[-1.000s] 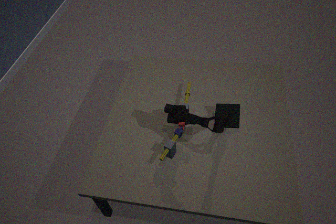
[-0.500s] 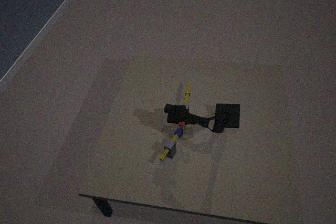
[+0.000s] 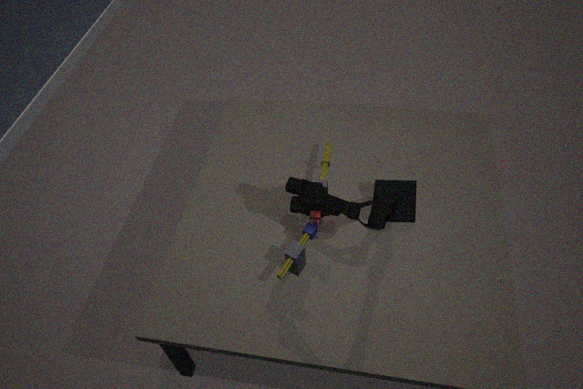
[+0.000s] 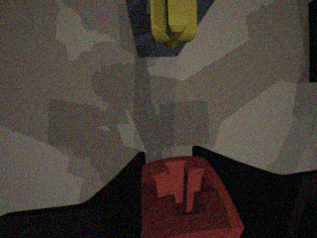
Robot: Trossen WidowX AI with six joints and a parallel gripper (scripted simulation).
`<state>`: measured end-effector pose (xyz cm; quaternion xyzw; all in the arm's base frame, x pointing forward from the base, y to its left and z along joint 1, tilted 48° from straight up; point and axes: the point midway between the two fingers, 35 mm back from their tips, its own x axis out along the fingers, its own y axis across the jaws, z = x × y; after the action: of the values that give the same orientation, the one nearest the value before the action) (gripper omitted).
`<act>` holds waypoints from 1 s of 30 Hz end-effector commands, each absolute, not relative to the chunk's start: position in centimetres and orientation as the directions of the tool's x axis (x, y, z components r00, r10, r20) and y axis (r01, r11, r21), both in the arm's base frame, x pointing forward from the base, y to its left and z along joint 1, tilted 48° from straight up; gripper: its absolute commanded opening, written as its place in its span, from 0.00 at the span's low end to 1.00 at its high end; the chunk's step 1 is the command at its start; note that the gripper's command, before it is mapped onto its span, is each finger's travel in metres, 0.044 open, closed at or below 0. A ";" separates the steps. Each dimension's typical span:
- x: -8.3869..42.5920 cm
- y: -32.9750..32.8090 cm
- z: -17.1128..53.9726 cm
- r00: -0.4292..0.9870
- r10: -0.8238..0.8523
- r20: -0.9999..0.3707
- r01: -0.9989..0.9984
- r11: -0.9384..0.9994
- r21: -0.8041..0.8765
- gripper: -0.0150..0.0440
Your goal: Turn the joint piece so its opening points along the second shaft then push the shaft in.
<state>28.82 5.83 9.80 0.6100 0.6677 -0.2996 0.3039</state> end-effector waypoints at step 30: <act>28.5 6.9 8.7 -0.075 0.842 -0.535 0.997 0.052 -0.059 0.25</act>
<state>28.49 6.89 8.73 0.6552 0.7019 -0.2121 0.1820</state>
